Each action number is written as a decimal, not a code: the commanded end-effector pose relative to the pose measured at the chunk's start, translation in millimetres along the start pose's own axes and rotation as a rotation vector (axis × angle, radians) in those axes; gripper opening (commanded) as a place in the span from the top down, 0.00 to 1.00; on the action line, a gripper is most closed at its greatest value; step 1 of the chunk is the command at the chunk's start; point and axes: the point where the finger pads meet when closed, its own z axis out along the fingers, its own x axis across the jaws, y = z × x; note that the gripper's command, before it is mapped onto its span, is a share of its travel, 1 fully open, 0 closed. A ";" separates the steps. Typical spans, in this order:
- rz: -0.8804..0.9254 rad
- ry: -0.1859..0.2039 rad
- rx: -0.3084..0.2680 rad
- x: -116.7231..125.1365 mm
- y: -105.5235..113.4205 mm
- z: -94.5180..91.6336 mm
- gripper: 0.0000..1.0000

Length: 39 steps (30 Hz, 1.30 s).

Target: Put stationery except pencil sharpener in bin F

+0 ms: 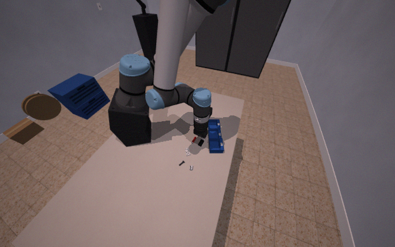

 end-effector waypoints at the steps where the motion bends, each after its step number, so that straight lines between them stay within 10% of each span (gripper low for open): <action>1: -0.001 0.000 0.000 0.9 -0.3 12.6 0.25; 15: -0.001 0.000 0.001 3.1 -0.1 60.8 0.25; 39: 0.000 -0.001 0.001 1.5 -0.3 73.7 0.25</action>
